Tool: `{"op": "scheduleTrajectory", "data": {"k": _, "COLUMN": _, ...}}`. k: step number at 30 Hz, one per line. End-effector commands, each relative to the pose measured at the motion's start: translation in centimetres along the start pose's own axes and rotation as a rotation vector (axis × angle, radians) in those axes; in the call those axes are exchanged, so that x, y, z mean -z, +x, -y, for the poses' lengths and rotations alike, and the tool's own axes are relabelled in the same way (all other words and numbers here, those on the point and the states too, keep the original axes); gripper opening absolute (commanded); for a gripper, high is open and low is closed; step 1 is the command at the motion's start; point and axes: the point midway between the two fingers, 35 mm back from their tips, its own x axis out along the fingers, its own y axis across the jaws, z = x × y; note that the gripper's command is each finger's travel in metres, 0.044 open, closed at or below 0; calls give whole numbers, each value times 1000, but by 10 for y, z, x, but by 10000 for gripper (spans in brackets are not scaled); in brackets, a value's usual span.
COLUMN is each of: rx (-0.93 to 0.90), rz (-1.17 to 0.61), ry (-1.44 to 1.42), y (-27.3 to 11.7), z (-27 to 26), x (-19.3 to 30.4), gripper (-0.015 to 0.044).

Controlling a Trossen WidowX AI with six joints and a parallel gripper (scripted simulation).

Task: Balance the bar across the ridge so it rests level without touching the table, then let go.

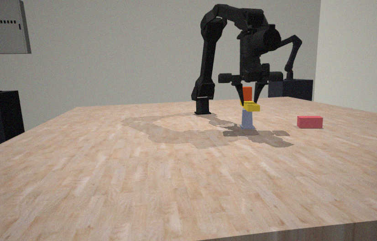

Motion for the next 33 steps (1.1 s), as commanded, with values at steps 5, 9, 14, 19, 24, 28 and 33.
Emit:
{"op": "scheduleTrajectory", "data": {"k": 5, "rx": 3, "rz": 4, "ry": 5, "y": 0, "z": 1, "x": 0, "gripper": 0}}
{"op": "scheduleTrajectory", "data": {"k": 9, "rx": 3, "rz": 4, "ry": 5, "y": 1, "z": 1, "x": 0, "gripper": 0}}
{"op": "scheduleTrajectory", "data": {"k": 14, "rx": 3, "rz": 4, "ry": 5, "y": 1, "z": 1, "x": 0, "gripper": 0}}
{"op": "scheduleTrajectory", "data": {"k": 19, "rx": 3, "rz": 4, "ry": 5, "y": 2, "z": 1, "x": 0, "gripper": 0}}
{"op": "scheduleTrajectory", "data": {"k": 24, "rx": 3, "rz": 4, "ry": 5, "y": 2, "z": 1, "x": 0, "gripper": 0}}
{"op": "scheduleTrajectory", "data": {"k": 28, "rx": 3, "rz": 4, "ry": 5, "y": 2, "z": 1, "x": 0, "gripper": 0}}
{"op": "scheduleTrajectory", "data": {"k": 33, "rx": 3, "rz": 4, "ry": 5, "y": 3, "z": 1, "x": 0, "gripper": 0}}
